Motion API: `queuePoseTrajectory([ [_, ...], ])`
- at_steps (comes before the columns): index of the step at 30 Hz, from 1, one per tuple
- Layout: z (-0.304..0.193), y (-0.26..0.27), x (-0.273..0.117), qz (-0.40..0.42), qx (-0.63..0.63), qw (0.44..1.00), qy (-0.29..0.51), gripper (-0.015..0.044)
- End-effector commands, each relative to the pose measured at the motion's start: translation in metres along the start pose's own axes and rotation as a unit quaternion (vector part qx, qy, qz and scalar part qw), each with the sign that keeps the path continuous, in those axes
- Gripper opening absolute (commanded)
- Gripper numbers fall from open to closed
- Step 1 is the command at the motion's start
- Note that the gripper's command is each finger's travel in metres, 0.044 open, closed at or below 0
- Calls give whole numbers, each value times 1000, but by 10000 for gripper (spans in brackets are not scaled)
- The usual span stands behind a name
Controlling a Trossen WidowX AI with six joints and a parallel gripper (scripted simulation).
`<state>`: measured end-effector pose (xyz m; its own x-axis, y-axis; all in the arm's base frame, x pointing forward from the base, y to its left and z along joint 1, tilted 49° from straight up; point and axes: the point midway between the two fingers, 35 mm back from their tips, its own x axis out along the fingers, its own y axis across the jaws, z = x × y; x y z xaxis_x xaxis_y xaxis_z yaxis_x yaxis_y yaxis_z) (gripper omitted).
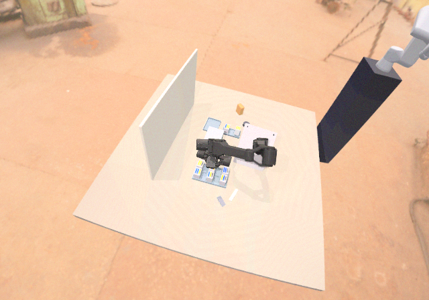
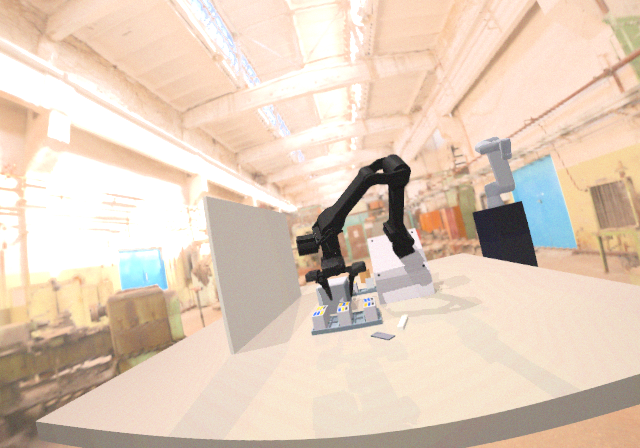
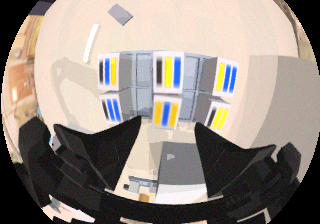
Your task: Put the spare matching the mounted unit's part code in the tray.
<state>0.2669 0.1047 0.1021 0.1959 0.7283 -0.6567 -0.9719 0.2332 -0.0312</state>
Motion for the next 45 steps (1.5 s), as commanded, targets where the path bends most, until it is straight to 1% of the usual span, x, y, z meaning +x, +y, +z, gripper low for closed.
queuePoseTrajectory([
  [1,-2,0,8,0,4,1000,3,300],
  [29,0,3,52,0,5,1000,-1,300],
  [38,0,4,54,0,5,1000,-2,300],
  [44,1,4,53,1,3,1000,-4,142],
  [45,1,4,53,1,3,1000,-4,136],
])
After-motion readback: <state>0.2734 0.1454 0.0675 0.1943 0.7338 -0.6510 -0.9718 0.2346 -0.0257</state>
